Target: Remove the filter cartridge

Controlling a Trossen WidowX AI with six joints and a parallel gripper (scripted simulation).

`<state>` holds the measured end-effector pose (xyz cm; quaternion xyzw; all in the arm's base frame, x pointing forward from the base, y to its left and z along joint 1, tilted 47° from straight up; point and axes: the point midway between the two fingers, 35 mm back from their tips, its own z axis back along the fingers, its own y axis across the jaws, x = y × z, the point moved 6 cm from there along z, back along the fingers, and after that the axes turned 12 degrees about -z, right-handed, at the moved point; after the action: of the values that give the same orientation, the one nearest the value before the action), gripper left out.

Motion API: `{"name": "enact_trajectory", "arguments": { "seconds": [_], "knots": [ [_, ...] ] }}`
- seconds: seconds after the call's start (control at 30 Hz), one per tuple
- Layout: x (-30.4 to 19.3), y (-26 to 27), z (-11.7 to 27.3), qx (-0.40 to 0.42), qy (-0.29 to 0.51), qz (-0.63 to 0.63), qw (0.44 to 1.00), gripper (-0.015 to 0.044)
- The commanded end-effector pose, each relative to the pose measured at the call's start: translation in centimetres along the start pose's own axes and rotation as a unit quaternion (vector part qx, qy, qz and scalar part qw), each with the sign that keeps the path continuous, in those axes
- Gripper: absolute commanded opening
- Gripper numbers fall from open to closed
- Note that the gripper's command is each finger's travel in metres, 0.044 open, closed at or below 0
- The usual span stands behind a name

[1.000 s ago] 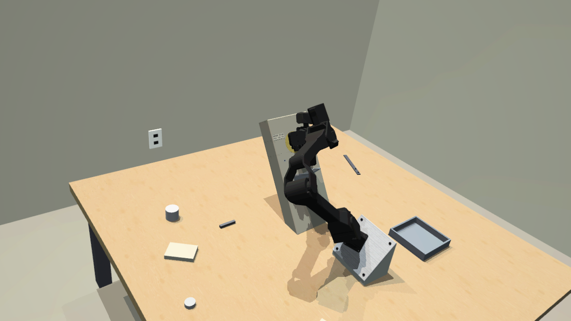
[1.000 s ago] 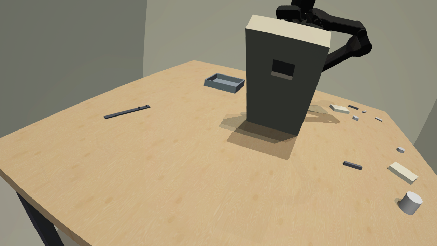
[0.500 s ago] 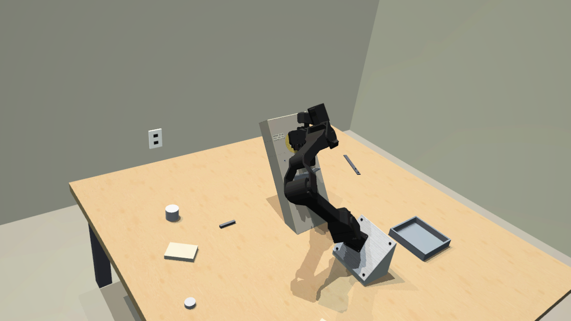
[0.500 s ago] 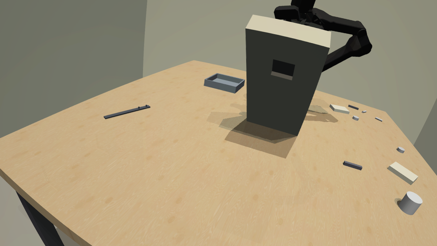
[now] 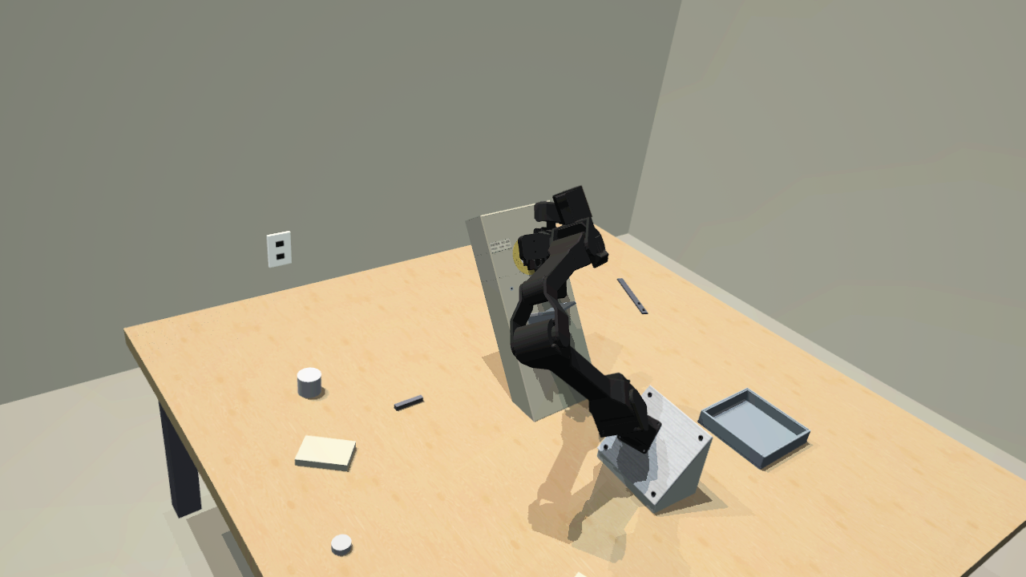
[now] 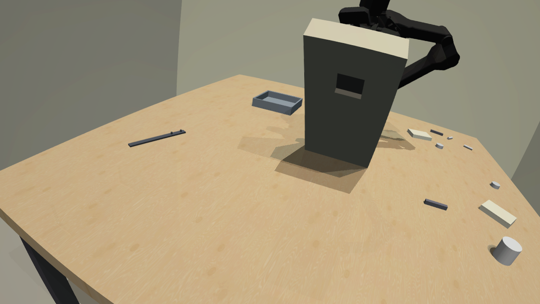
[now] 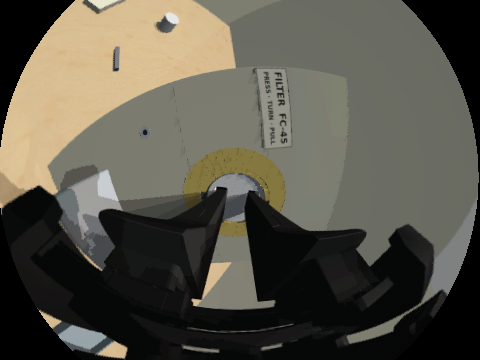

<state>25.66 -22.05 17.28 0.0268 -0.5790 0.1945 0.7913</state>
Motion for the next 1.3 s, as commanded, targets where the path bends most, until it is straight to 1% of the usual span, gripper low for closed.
{"name": "enact_trajectory", "arguments": {
  "seconds": [0.0, 1.0, 1.03, 1.27],
  "knots": [
    [0.1, 0.0, -1.1, 0.002, 0.01, 0.009, 1.0, 0.0],
    [0.1, 0.0, -1.1, 0.002, 0.01, 0.009, 1.0, 0.0],
    [0.0, 0.0, 0.1, 0.0, 0.0, -0.001, 1.0, 0.0],
    [-0.3, -0.3, 2.4, 0.003, 0.011, 0.003, 1.0, 0.0]
  ]
}}
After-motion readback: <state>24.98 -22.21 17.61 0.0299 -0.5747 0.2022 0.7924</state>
